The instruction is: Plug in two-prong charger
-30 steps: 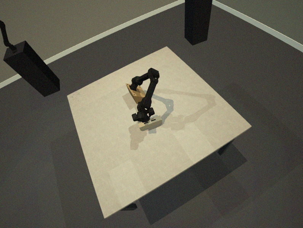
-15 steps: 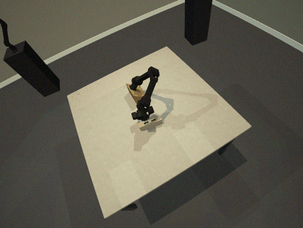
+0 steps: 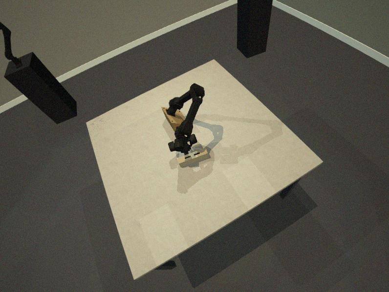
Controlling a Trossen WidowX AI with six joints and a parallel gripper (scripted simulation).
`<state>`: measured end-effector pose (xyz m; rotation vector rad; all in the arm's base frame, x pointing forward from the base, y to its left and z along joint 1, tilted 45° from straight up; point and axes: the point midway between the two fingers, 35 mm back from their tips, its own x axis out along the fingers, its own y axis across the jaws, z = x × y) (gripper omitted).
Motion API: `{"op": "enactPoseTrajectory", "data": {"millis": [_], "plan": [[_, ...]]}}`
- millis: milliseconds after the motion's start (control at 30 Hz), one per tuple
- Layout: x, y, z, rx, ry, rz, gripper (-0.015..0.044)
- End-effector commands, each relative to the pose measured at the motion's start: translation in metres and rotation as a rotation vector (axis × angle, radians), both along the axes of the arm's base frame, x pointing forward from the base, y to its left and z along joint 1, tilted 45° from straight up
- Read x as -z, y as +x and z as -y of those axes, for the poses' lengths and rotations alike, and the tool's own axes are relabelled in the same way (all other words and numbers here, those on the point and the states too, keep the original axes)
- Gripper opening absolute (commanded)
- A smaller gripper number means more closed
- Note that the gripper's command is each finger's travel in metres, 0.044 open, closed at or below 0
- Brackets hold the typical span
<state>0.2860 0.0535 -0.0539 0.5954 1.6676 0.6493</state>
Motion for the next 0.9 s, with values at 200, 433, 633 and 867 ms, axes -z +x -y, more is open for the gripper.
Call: {"op": "enactPoseTrajectory", "data": {"millis": [200, 433, 633, 867], "plan": [[-0.001, -0.014, 0.001, -0.003, -0.004, 0.0, 0.044], [-0.002, -0.013, 0.001, 0.008, 0.001, 0.009, 0.044], [-0.034, 0.009, 0.038, 0.245, 0.023, 0.353, 0.044], [-0.052, 0.012, 0.055, 0.335, 0.025, 0.512, 0.044]]}}
